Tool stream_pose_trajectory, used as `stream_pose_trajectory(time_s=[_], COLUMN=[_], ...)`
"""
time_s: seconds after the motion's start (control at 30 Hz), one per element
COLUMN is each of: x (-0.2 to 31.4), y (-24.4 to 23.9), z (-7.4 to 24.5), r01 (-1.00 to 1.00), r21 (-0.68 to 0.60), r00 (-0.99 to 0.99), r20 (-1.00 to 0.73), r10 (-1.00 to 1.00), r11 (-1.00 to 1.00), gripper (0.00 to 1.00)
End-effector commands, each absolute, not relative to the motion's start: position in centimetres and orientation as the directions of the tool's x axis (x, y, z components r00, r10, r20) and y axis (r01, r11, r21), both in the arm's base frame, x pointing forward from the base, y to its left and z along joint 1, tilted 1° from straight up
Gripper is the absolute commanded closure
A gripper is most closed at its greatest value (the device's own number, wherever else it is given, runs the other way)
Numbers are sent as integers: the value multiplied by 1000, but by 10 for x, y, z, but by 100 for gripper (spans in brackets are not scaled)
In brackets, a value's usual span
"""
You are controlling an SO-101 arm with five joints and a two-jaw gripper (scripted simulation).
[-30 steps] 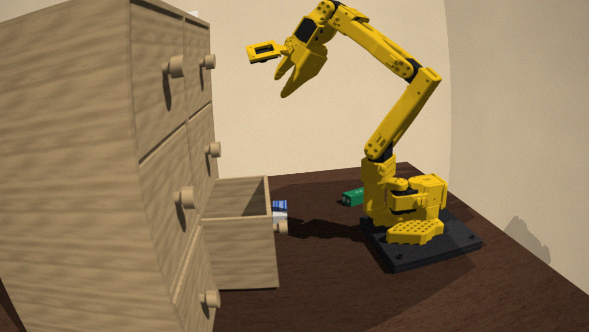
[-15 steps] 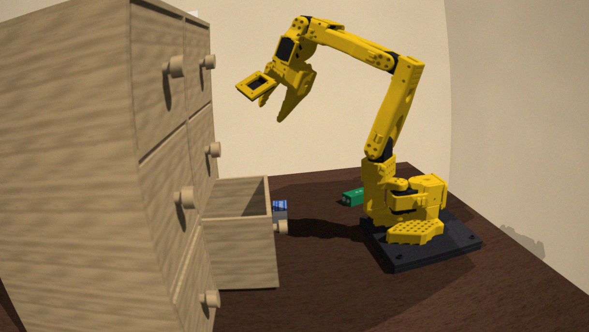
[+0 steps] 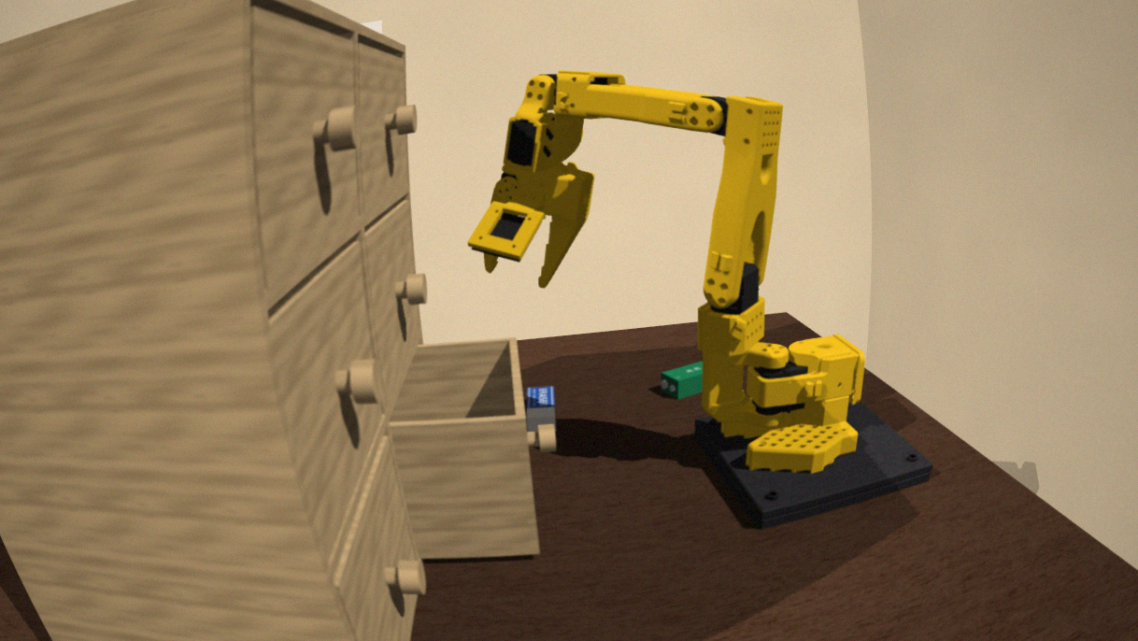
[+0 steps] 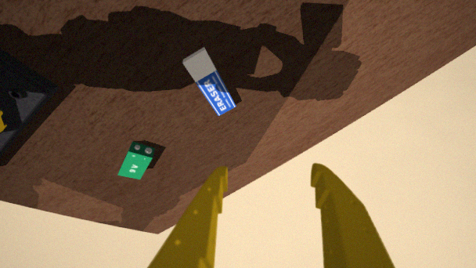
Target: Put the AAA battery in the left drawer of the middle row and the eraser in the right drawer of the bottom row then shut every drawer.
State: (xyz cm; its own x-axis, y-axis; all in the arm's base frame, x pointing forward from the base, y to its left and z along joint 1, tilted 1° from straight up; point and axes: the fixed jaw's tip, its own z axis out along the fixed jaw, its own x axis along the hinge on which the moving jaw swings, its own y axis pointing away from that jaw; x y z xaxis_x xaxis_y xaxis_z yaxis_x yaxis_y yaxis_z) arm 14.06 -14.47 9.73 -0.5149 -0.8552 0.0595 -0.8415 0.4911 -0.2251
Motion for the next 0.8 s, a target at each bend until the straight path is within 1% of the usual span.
stream_pose_trajectory(time_s=[0.0, 0.37, 0.77], x=[138, 132, 132], y=[-146, -143, -143], z=[84, 50, 50], r01=[-889, -993, -993], r21=[-160, 5, 5], r00=[-442, -120, -120], r20=[57, -4, -4], r10=[-895, -993, -993], r11=[429, 120, 120], gripper=[73, 73, 73])
